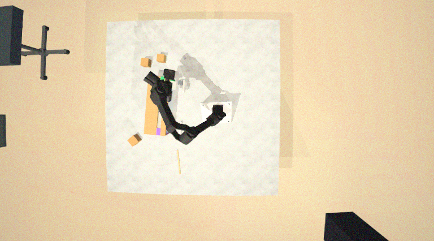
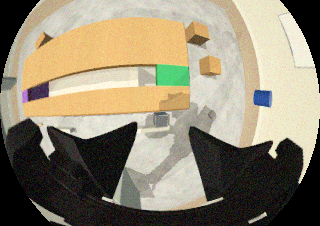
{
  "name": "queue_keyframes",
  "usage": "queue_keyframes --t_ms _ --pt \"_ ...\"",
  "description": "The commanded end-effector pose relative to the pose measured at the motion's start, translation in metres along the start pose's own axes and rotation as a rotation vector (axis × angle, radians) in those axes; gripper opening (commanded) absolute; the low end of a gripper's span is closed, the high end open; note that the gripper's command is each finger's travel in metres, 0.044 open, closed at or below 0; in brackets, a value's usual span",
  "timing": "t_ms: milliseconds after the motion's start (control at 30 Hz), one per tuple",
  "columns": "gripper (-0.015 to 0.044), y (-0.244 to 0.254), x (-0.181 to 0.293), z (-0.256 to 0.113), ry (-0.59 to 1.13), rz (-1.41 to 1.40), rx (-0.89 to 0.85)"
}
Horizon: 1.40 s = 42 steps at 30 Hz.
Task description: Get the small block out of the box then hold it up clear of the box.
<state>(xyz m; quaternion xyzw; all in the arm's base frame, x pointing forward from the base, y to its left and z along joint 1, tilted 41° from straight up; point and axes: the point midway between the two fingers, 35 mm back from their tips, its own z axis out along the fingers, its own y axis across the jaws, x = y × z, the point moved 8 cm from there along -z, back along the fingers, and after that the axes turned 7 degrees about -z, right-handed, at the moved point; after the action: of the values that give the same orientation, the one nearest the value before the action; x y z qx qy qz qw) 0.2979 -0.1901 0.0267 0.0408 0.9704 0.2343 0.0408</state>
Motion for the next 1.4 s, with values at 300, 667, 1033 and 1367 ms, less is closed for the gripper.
queue_keyframes --t_ms 300,667,1033,1367 --pt "0.0285 -0.027 0.024 0.002 -0.029 1.374 -0.185" --pt "0.0285 -0.036 0.034 0.002 0.021 1.919 -0.276" --pt "0.0285 -0.045 0.043 0.002 0.119 2.455 -0.369" --pt "0.0285 -0.051 0.05 0.002 0.259 2.929 -0.442"
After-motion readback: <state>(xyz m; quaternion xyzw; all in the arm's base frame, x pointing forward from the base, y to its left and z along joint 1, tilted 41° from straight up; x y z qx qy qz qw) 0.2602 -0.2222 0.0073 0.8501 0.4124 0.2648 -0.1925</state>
